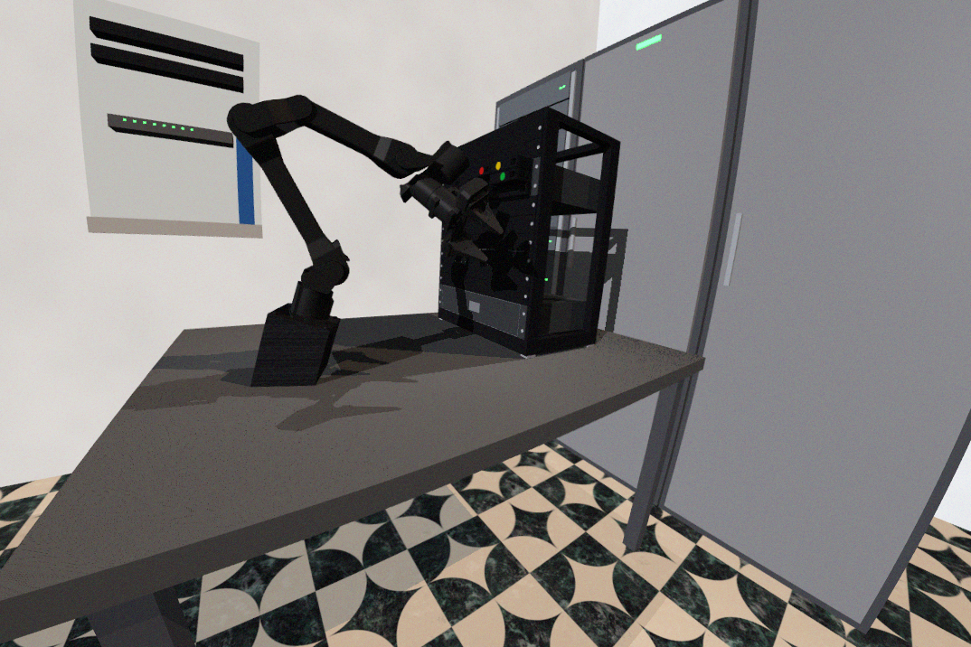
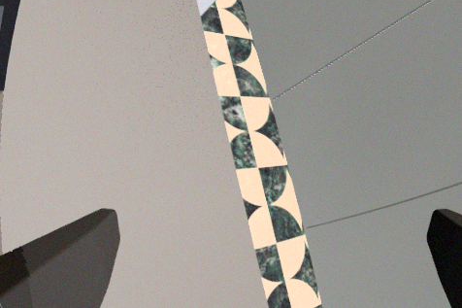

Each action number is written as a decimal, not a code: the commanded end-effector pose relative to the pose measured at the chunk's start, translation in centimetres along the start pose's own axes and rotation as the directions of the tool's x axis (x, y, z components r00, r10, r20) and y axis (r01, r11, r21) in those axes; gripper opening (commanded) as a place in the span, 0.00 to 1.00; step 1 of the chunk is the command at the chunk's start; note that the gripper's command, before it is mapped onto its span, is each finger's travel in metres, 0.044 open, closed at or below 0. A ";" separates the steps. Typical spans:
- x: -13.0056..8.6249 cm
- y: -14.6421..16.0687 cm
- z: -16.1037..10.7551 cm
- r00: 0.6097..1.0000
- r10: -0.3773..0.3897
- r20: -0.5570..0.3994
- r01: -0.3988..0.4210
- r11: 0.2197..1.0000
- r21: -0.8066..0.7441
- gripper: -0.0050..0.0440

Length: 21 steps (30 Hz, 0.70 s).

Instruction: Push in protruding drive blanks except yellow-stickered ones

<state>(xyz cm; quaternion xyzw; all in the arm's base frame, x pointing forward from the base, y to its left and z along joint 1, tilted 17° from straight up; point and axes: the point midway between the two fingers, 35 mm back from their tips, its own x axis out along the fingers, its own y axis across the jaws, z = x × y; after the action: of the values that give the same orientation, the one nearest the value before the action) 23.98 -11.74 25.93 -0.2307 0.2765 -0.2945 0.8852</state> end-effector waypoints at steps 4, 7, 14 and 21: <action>-1.4 0.7 2.3 0.993 0.014 0.117 0.001 0.992 -0.128 1.00; -2.2 1.3 3.6 0.984 0.031 0.178 0.006 0.979 -0.204 1.00; -4.3 2.5 6.2 0.948 0.071 0.310 0.047 0.933 -0.356 1.00; -6.0 3.3 7.7 0.914 0.097 0.394 0.095 0.893 -0.440 1.00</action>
<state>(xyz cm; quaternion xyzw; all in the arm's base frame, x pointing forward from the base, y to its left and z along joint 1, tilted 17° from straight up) 26.26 -4.40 30.97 -0.4629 0.1680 -0.1721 0.8531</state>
